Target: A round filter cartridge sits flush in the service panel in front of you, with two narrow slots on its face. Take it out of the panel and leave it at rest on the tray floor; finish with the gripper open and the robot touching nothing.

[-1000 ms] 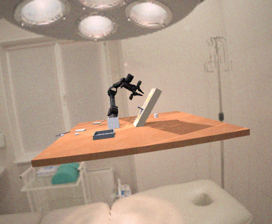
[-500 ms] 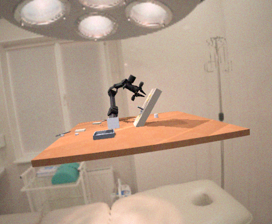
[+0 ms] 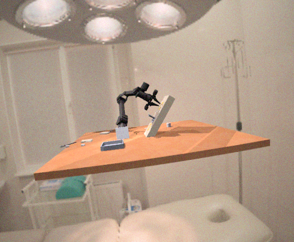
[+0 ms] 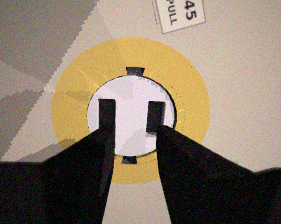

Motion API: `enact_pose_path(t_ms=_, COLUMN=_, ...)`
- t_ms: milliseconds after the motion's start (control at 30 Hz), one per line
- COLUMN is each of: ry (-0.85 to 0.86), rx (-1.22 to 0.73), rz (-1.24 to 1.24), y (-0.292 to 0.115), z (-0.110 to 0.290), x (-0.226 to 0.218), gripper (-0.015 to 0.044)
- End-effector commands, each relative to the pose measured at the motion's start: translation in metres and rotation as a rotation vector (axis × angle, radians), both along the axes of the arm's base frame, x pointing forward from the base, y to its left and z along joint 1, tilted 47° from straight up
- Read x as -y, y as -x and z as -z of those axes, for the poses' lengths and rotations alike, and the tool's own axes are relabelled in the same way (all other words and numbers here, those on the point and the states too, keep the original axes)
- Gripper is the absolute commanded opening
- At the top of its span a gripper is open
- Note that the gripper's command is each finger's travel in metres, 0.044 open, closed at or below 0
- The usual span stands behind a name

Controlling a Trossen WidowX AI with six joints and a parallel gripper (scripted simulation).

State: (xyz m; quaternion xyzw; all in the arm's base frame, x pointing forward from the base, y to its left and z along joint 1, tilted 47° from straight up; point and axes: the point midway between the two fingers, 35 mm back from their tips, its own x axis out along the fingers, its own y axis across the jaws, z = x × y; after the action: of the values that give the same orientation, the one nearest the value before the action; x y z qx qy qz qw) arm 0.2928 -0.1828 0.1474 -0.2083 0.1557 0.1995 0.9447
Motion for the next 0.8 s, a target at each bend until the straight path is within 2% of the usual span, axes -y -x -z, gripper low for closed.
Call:
enact_pose_path(t_ms=0, ry=-0.006, rx=-0.001, rz=0.003, y=-0.0062, z=0.0032, x=-0.0038, gripper=0.0093)
enact_pose_path(t_ms=767, ry=-0.006, rx=0.001, rz=0.003, y=-0.0083, z=0.0038, x=-0.0045, gripper=0.0093)
